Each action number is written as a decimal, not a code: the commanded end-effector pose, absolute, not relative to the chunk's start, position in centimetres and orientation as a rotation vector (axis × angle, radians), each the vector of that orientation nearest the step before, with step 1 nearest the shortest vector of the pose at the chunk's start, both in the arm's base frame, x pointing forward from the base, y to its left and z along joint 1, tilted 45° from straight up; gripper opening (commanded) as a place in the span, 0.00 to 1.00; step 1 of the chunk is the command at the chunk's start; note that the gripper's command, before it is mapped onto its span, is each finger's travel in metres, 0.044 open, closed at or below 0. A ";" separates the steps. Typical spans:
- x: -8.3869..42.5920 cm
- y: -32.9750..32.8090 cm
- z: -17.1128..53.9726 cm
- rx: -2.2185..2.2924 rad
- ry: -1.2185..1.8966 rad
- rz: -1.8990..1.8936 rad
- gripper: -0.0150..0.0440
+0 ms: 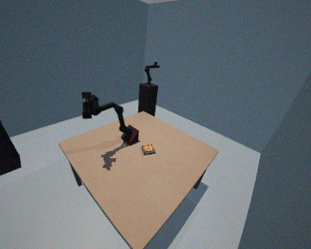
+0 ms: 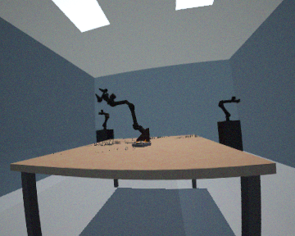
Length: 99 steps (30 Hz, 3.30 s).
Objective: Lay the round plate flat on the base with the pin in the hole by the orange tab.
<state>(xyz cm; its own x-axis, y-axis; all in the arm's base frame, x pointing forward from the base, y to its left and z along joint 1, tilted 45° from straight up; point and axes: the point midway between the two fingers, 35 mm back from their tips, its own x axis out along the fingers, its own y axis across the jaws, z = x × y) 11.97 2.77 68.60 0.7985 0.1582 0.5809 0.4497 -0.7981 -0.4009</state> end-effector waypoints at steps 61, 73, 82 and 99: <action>31.4 5.9 1.0 -0.200 1.355 -0.362 0.25; 22.9 5.6 -1.5 -0.642 1.448 -0.555 0.25; 23.1 3.2 -4.0 -0.642 1.447 -0.555 0.25; 23.8 3.0 -5.6 -0.642 1.446 -0.557 0.25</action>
